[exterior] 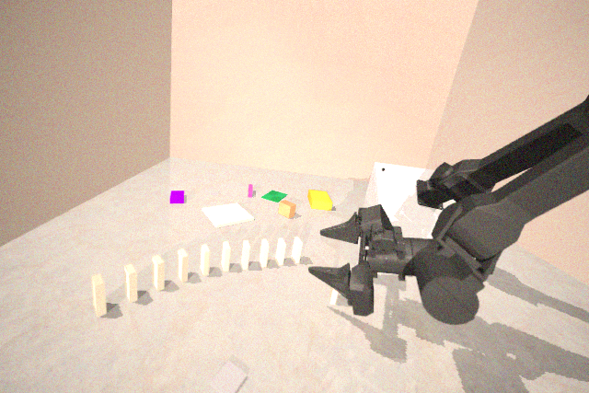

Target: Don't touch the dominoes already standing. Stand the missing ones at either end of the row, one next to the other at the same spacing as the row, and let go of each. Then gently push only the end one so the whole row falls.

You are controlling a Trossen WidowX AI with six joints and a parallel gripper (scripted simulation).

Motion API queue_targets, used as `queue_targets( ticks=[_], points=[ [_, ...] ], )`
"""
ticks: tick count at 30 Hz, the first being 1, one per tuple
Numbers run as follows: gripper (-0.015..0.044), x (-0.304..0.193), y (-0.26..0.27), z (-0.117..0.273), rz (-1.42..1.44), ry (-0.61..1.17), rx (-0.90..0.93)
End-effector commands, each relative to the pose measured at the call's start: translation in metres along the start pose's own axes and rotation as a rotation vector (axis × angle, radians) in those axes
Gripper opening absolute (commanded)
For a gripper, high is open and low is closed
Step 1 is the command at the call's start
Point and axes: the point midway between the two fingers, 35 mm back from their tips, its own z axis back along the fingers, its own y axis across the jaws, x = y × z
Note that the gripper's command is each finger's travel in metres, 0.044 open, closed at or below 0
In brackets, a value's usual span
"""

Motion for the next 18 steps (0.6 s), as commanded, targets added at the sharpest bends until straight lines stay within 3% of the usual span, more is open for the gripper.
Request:
queue_targets(
  ticks=[1,10,15,18],
  points=[
    [0.0440,0.005,-0.004,-0.021,0.101,0.164,-0.067],
    [0.0440,0.008,-0.025,-0.025,0.226,0.754,-0.063],
    [0.0440,0.022,-0.019,0.009,0.083,1.125,0.128],
    [0.0440,0.040,-0.006,0.027,-0.043,1.240,0.271]
  ],
)
